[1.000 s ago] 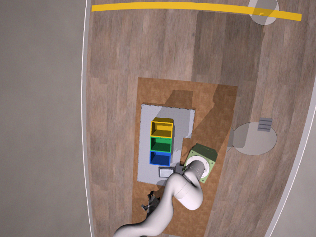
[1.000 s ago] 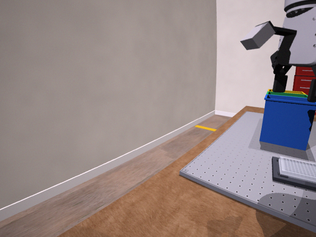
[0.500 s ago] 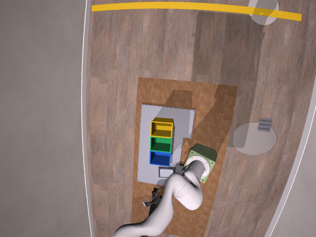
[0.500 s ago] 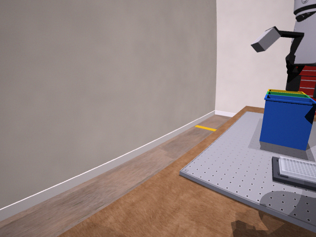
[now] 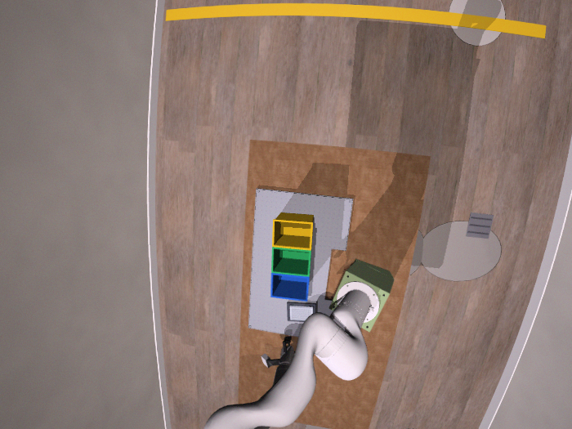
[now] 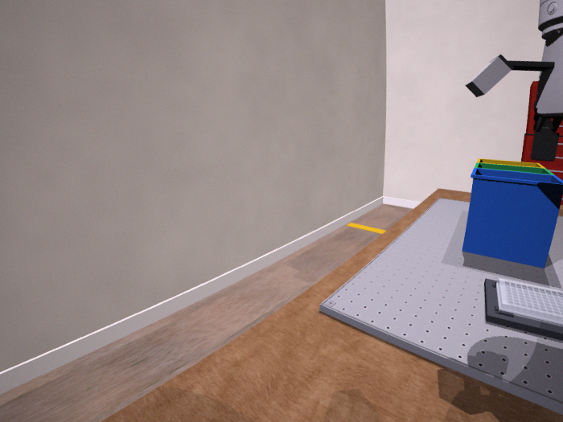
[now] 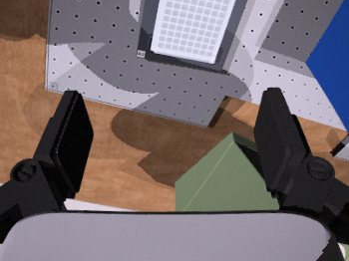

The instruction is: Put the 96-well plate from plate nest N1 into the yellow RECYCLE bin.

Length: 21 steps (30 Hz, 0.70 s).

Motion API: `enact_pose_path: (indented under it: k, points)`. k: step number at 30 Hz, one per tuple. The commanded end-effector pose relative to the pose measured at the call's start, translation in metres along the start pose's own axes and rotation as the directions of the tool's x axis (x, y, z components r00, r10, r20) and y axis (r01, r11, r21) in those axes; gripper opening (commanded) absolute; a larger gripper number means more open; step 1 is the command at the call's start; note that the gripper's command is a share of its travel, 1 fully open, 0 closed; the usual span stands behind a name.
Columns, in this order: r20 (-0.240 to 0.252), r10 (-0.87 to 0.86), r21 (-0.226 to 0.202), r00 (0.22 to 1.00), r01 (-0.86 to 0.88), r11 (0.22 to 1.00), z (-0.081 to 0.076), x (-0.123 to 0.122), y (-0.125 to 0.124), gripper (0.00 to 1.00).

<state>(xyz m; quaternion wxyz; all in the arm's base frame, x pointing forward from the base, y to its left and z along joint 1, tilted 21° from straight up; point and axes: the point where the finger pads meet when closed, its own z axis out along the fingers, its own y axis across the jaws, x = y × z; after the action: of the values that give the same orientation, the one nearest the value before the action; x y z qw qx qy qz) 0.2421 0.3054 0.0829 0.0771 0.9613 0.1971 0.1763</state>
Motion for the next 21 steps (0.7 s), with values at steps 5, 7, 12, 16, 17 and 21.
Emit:
enact_pose_path:
  k: [5, 7, 12, 16, 17, 21]
  points:
    - [-0.003, 0.138, 0.018, 0.990, -0.138, 0.990, -0.002, -0.020, 0.015, 1.00]
    - [0.002, 0.168, 0.017, 0.986, -0.168, 0.986, -0.003, -0.026, 0.019, 1.00]
    - [0.013, 0.230, 0.016, 0.973, -0.230, 0.973, -0.004, -0.037, 0.026, 1.00]
    - [0.013, 0.230, 0.016, 0.973, -0.230, 0.973, -0.004, -0.037, 0.026, 1.00]
    - [0.013, 0.230, 0.016, 0.973, -0.230, 0.973, -0.004, -0.037, 0.026, 1.00]
    - [0.013, 0.230, 0.016, 0.973, -0.230, 0.973, -0.004, -0.037, 0.026, 1.00]
